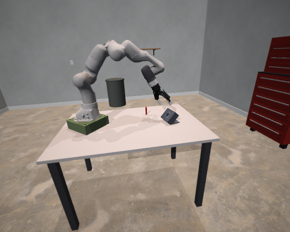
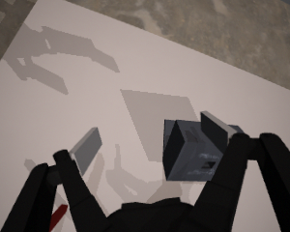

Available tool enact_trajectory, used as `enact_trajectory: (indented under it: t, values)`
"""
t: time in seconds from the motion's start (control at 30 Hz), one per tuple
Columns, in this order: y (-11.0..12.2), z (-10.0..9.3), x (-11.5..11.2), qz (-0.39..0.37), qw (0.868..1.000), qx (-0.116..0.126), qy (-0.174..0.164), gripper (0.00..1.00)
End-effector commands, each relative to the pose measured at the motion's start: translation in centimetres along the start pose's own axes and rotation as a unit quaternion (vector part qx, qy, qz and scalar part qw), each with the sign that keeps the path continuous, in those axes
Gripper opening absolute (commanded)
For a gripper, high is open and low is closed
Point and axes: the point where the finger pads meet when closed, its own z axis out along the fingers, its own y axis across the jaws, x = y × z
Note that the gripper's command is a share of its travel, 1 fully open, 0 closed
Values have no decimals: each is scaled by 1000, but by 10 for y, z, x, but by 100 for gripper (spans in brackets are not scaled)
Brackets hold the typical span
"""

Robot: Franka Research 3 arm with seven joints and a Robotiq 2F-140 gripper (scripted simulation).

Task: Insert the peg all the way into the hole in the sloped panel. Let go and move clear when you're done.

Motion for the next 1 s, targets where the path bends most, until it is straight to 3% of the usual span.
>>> enact_trajectory:
  t: [0.0,0.13,0.2,0.23,0.37,0.77,0.97]
  values:
    - [-44,-26,-38,103,990,22,-91,100]
    - [-98,-57,-60,145,977,48,-147,100]
    - [-98,-57,-60,145,977,48,-147,100]
    - [-111,-66,-65,169,967,59,-183,100]
    - [-152,-100,-83,198,947,79,-241,100]
    - [-153,-101,-84,199,946,79,-244,100]
    - [-156,-90,-89,198,946,79,-243,100]
